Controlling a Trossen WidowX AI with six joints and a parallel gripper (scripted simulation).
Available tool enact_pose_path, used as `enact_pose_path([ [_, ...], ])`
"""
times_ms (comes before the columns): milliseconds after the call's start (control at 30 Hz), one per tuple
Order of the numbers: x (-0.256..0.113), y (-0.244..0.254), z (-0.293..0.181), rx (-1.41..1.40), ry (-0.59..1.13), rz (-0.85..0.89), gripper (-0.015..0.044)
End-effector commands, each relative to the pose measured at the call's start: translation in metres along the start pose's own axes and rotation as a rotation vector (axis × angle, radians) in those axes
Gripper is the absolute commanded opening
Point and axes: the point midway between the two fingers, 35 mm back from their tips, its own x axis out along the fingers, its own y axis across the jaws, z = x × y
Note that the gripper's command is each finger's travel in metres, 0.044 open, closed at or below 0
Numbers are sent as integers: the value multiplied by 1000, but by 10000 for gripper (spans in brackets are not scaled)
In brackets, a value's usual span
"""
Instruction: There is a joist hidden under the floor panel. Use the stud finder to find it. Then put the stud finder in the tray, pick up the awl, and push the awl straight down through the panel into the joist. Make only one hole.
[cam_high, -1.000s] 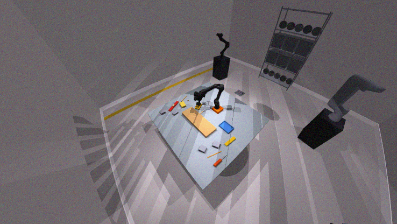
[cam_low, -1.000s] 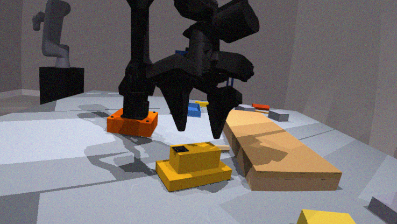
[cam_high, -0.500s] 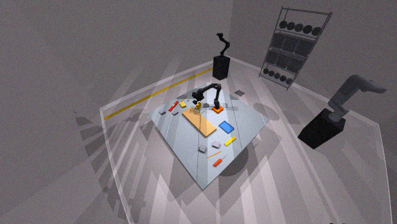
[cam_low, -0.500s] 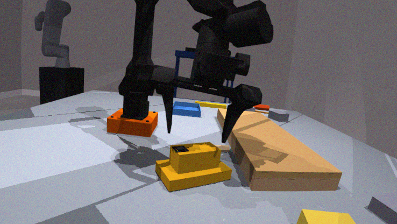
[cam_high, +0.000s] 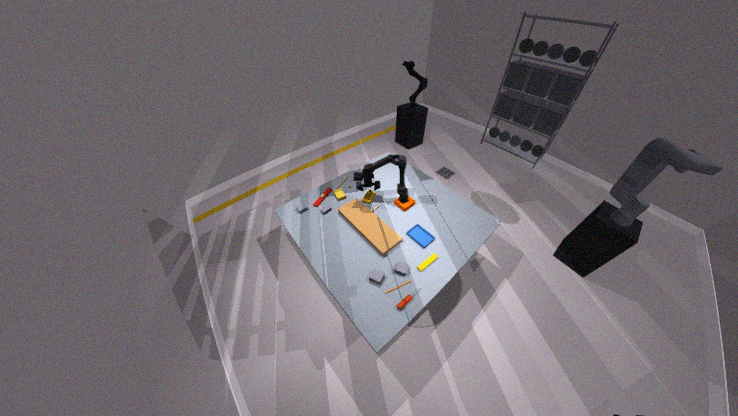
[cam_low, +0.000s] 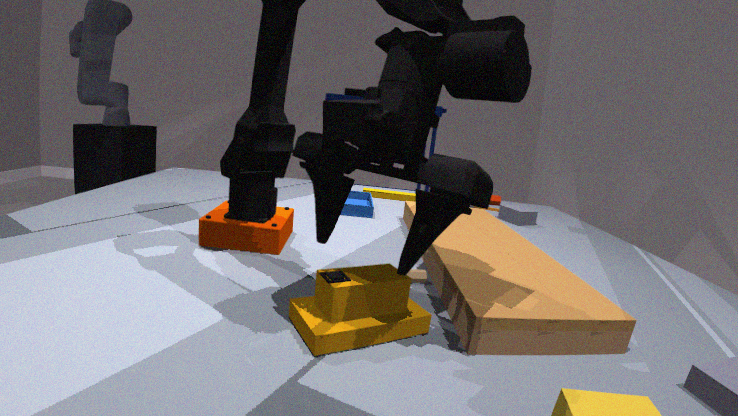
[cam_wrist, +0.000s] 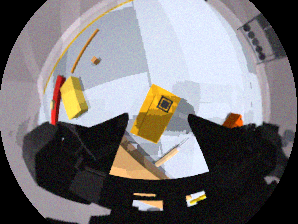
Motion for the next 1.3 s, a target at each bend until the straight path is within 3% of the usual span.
enact_pose_path([
  [0, 0, 0, -2, 418, 10, -95, 440],
  [533, 1, 0, -2, 418, 10, -95, 440],
  [1267, 36, 2, -12, 418, 10, -96, 440],
])
